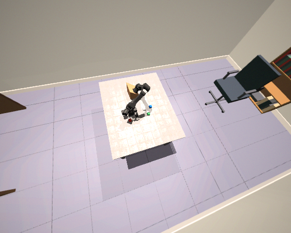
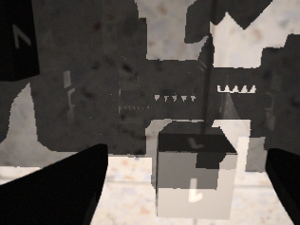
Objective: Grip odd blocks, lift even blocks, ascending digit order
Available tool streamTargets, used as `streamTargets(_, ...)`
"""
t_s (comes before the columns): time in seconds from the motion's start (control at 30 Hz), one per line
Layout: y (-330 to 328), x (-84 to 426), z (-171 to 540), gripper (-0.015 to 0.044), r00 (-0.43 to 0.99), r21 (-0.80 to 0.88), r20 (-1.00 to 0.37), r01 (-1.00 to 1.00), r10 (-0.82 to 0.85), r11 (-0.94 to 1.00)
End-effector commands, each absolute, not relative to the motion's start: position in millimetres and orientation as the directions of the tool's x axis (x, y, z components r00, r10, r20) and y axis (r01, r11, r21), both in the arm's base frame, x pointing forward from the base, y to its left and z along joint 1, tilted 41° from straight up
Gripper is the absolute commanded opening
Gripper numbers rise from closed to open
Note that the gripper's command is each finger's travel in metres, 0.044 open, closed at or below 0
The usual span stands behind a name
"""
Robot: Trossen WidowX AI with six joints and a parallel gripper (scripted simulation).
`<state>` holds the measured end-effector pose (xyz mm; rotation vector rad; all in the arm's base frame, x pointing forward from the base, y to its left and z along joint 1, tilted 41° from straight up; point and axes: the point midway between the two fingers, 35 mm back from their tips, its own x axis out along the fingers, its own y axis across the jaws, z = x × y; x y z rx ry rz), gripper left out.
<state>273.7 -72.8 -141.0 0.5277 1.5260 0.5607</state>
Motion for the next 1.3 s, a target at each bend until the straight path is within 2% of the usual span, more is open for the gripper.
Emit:
streamTargets(0.0,-70.7,272.7,-142.6,0.0190,-0.030,0.645,-0.764,-0.005,0.645,0.764)
streamTargets(0.1,-70.7,272.7,-142.6,0.0120,-0.030,0.645,-0.764,-0.005,0.645,0.764)
streamTargets(0.73,-70.7,272.7,-142.6,0.0120,-0.030,0.645,-0.764,-0.005,0.645,0.764)
streamTargets(1.07,-70.7,272.7,-142.6,0.0383,-0.030,0.645,-0.764,-0.005,0.645,0.764)
streamTargets(1.1,-70.7,272.7,-142.6,0.0400,-0.030,0.645,-0.764,-0.005,0.645,0.764)
streamTargets(1.27,-78.5,273.5,-134.0,0.0400,-0.030,0.644,-0.765,-0.005,0.644,0.765)
